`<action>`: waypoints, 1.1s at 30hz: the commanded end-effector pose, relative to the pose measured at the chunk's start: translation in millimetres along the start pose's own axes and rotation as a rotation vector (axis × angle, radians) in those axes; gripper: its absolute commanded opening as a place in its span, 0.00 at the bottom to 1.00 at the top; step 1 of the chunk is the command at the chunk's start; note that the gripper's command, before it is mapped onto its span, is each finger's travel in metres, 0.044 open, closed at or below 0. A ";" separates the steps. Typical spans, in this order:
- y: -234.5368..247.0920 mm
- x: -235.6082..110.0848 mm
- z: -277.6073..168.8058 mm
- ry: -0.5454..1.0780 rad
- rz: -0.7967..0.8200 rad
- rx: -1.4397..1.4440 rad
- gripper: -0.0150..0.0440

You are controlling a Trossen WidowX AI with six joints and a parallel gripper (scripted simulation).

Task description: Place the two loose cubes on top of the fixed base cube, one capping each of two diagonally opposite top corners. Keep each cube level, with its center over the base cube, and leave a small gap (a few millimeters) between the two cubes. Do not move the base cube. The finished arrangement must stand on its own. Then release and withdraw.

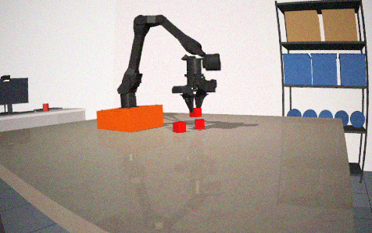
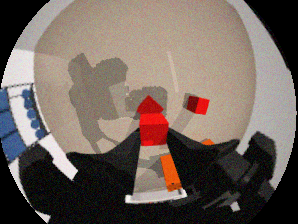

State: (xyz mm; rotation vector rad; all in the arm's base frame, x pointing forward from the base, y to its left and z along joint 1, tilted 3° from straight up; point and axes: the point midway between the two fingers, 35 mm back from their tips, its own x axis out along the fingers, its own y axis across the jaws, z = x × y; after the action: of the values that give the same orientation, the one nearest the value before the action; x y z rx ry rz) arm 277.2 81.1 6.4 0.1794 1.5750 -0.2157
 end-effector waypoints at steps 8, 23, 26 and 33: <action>0.3 7.8 -0.8 0.004 0.003 -0.006 0.43; 0.3 9.2 -0.8 0.004 0.003 -0.005 0.43; 0.3 9.2 -0.8 0.004 0.003 -0.005 0.43; 0.3 9.2 -0.8 0.004 0.003 -0.005 0.60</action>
State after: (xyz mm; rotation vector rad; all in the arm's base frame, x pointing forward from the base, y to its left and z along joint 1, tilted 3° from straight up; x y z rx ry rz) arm 276.3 80.7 -2.5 0.1784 1.5770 -0.2159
